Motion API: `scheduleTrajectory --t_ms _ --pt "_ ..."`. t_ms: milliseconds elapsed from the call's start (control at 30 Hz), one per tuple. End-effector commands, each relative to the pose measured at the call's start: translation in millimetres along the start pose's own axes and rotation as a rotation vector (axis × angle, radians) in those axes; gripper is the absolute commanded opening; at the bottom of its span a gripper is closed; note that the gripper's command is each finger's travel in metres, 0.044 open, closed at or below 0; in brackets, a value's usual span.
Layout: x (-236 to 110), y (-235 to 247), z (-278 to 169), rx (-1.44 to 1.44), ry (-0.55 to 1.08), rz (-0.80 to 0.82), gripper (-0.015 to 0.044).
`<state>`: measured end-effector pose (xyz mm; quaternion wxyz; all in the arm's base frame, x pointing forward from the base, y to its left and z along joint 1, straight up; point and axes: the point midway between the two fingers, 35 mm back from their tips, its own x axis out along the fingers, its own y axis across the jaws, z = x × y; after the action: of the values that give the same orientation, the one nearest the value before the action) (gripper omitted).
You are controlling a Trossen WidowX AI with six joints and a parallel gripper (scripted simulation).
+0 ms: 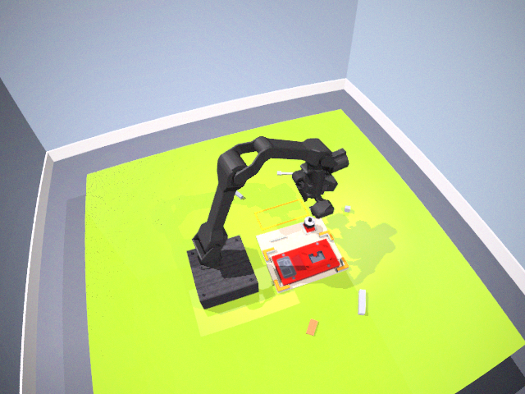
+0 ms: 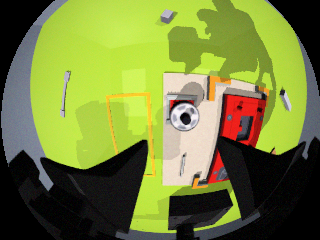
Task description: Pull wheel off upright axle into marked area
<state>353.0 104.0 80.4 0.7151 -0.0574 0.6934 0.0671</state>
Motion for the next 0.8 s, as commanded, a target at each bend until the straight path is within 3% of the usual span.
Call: scheduleTrajectory --t_ms 0,200,500,700,767 --pt "-1 -6 0 0.018 0.003 -0.01 0.03" --pt "7 -7 2 0.018 0.003 -0.011 0.03" --pt "73 -9 2 0.018 0.003 -0.011 0.03" --pt "74 -9 3 0.018 0.003 -0.011 0.03" --pt "71 -8 1 0.019 0.011 -0.007 0.0247"
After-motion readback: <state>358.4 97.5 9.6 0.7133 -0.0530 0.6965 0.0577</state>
